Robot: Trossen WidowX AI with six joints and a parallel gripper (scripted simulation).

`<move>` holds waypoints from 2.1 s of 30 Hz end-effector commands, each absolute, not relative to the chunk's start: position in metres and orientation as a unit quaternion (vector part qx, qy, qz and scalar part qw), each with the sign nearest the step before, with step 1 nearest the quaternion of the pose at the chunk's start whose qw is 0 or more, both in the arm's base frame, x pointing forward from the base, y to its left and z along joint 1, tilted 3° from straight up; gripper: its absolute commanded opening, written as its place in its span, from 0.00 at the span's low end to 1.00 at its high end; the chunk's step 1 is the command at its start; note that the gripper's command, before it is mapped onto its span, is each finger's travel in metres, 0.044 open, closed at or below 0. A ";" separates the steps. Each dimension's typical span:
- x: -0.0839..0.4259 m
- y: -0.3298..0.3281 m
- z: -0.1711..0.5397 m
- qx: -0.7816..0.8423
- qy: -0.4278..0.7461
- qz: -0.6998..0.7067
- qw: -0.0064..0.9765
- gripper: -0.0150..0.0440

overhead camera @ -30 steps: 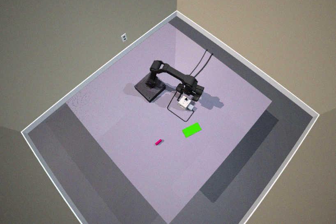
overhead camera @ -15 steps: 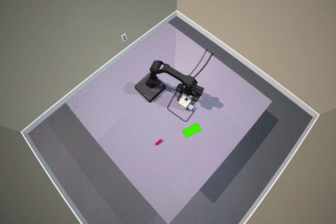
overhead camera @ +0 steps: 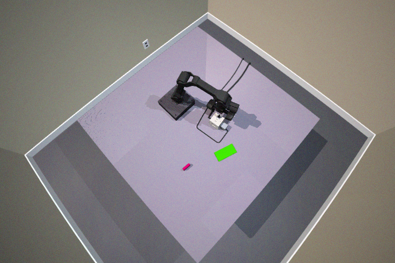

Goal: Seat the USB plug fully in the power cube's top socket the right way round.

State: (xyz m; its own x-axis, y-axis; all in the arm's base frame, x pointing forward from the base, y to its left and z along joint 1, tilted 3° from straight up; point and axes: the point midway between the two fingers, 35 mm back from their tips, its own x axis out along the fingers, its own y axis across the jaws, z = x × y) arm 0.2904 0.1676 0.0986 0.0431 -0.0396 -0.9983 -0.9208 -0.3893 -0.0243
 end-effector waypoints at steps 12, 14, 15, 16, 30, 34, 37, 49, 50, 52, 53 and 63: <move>0.290 0.167 0.090 -0.609 0.395 0.569 0.387 0.91; 0.290 0.167 0.090 -0.609 0.395 0.569 0.387 0.82; 0.290 0.167 0.090 -0.609 0.395 0.569 0.387 0.78; 0.290 0.167 0.090 -0.609 0.395 0.569 0.387 0.73; 0.290 0.167 0.090 -0.609 0.395 0.569 0.387 0.25; 0.290 0.167 0.090 -0.609 0.395 0.569 0.387 0.25; 0.290 0.167 0.090 -0.609 0.395 0.569 0.387 0.25; 0.290 0.167 0.092 -0.609 0.395 0.569 0.387 0.25; 0.290 0.167 0.093 -0.609 0.395 0.569 0.387 0.25; 0.290 0.167 0.094 -0.609 0.395 0.569 0.387 0.25; 0.290 0.167 0.095 -0.609 0.395 0.569 0.387 0.25; 0.290 0.168 0.101 -0.609 0.395 0.569 0.387 0.25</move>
